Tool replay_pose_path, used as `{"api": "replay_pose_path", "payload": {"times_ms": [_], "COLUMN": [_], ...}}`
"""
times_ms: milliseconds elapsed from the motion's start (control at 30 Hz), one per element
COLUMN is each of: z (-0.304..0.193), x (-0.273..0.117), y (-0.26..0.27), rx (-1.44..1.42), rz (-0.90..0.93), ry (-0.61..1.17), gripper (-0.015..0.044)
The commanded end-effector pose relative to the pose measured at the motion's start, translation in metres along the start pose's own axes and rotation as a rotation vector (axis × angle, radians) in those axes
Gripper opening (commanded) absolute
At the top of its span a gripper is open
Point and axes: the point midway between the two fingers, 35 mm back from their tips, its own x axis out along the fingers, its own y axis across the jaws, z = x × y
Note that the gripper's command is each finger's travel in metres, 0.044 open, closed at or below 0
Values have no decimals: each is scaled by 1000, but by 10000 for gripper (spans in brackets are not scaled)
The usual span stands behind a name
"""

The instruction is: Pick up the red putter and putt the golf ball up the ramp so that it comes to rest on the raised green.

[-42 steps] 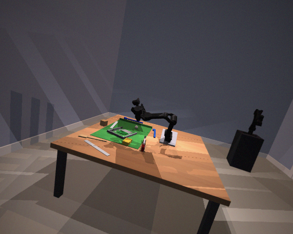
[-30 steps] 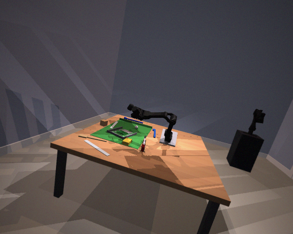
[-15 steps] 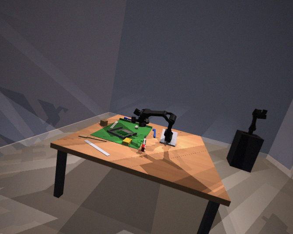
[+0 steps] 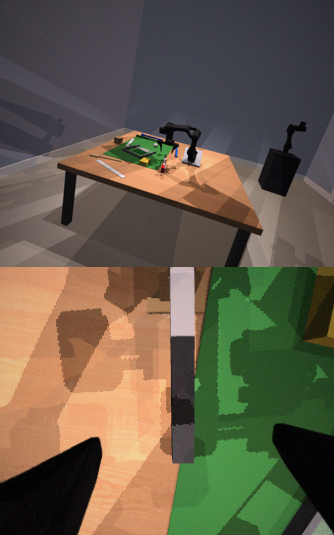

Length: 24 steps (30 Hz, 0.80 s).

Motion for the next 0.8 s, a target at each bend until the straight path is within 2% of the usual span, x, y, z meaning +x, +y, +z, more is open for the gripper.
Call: {"api": "replay_pose_path", "payload": {"times_ms": [0, 233, 767], "z": [11, 10, 3], "x": [-1, 1, 44], "y": [1, 1, 0], "rx": [48, 48, 47], "rz": [-20, -20, -21], "ry": [-96, -96, -98], "gripper": [440, 440, 440]}}
